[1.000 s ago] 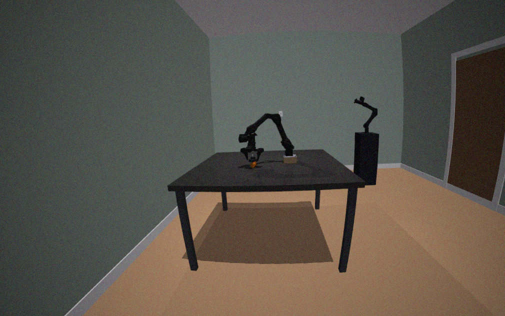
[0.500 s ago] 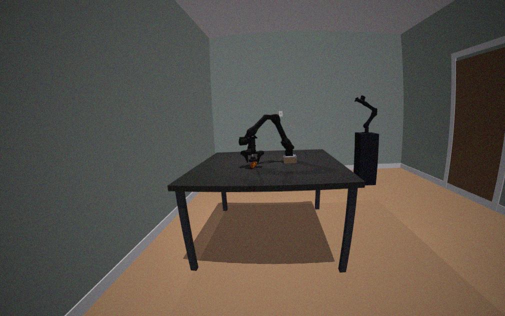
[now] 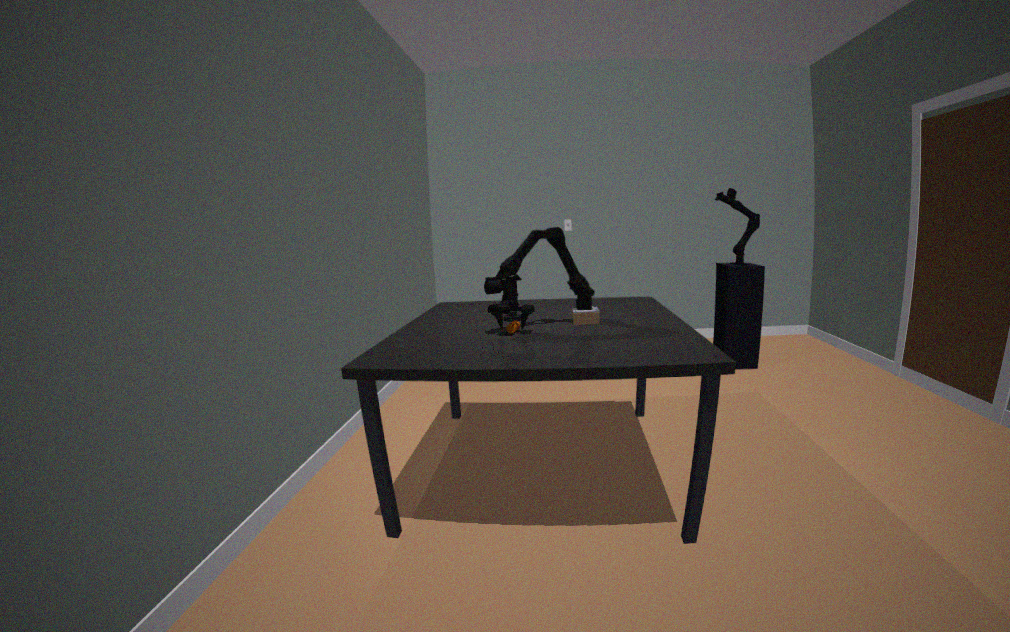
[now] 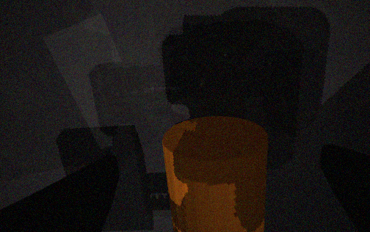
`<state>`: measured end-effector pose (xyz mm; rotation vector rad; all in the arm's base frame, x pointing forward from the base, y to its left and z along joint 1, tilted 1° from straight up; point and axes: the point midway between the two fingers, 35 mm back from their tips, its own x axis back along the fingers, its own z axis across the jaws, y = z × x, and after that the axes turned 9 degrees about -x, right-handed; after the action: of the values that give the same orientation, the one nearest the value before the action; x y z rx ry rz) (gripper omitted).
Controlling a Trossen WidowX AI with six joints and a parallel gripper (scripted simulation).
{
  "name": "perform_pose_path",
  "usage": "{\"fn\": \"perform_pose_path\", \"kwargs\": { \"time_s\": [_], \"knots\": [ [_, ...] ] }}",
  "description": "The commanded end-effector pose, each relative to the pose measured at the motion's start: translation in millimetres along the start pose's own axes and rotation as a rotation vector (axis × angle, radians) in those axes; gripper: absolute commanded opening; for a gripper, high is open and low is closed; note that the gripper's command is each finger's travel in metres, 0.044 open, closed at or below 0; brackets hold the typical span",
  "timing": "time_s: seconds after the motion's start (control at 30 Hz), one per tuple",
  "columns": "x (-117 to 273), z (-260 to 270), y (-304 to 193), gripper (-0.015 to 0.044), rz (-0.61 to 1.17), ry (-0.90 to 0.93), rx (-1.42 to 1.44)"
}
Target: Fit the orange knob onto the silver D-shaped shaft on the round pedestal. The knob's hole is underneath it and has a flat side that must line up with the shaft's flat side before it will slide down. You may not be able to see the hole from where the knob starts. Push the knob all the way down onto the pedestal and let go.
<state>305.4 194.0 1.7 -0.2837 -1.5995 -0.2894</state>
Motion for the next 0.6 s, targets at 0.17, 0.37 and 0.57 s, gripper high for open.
{"fn": "perform_pose_path", "kwargs": {
  "time_s": [0.17, 0.37, 0.57],
  "knots": [
    [-3.8, 1.2, -0.2, 0.0309, -0.003, 0.005, 0.005],
    [-3.8, 1.2, -0.2, 0.0240, -0.003, 0.005, 0.005],
    [-3.8, 1.2, -0.2, 0.0227, -0.003, 0.005, 0.005]
  ]
}}
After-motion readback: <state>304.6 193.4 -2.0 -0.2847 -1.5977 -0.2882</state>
